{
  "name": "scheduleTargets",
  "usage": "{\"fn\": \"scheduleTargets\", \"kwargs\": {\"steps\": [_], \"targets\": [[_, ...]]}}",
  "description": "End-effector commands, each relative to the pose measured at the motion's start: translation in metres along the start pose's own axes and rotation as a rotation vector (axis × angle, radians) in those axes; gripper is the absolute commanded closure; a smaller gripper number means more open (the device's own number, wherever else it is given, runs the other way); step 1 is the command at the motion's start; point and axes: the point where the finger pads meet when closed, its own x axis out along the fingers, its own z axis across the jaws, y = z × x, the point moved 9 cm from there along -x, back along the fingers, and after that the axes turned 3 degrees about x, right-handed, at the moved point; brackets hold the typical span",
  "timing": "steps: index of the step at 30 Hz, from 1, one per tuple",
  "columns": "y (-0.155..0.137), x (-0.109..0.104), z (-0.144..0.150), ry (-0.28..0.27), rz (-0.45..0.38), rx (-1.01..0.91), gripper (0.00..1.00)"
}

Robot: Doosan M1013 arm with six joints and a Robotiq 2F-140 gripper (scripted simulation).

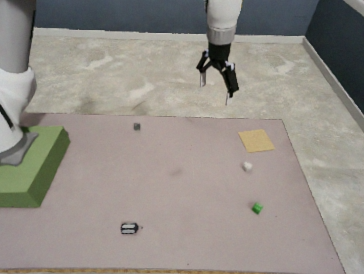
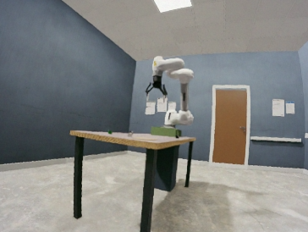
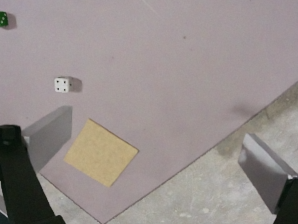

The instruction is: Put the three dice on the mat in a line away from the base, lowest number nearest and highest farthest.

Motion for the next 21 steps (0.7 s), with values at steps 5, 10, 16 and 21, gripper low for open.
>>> {"fn": "scheduleTargets", "kwargs": {"steps": [5,10,16,21], "targets": [[-0.011,0.040,-0.109,0.003,0.020,-0.032,0.00],[-0.006,0.068,-0.172,0.004,0.033,-0.051,0.00],[0.004,0.096,-0.231,0.003,0.043,-0.068,0.00],[0.016,0.119,-0.276,0.002,0.052,-0.081,0.00]]}}
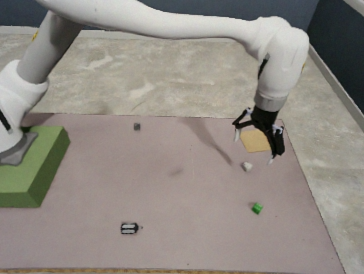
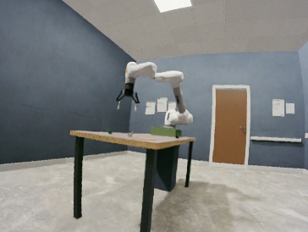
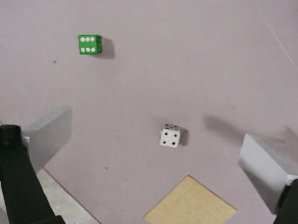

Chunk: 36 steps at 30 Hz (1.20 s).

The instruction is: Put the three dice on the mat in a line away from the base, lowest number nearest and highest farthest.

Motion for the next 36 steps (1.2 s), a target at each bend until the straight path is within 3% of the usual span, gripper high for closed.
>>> {"fn": "scheduleTargets", "kwargs": {"steps": [1,10,27,33,36], "targets": [[0.013,0.026,-0.054,-0.003,0.009,-0.017,0.00],[0.039,0.061,-0.111,-0.006,0.021,-0.035,0.00],[0.040,0.064,-0.113,-0.007,0.021,-0.036,0.00],[0.040,0.075,-0.114,-0.007,0.021,-0.036,0.00],[0.040,0.092,-0.114,-0.007,0.021,-0.036,0.00]]}}
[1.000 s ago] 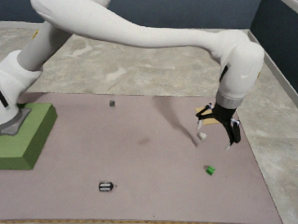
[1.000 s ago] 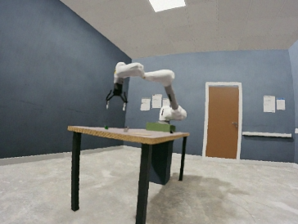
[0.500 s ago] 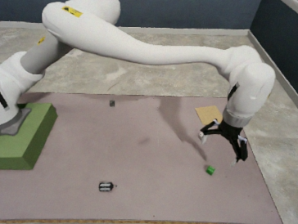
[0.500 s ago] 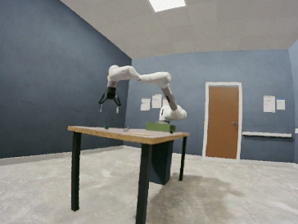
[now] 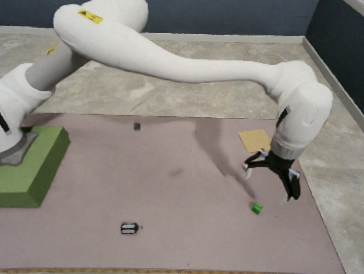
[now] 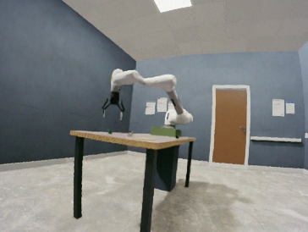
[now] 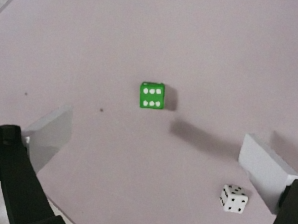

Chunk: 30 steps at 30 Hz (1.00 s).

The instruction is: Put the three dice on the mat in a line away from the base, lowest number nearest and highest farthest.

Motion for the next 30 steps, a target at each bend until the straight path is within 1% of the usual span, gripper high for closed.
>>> {"fn": "scheduleTargets", "kwargs": {"steps": [1,6,10,12,30], "targets": [[0.000,0.018,0.000,0.001,-0.001,0.000,0.00],[-0.001,0.050,-0.001,0.001,-0.001,0.000,0.00],[-0.001,0.065,-0.001,0.001,-0.001,0.000,0.00],[-0.001,0.067,-0.001,0.001,-0.001,0.000,0.00],[-0.001,0.068,-0.001,0.001,-0.001,0.000,0.00]]}}
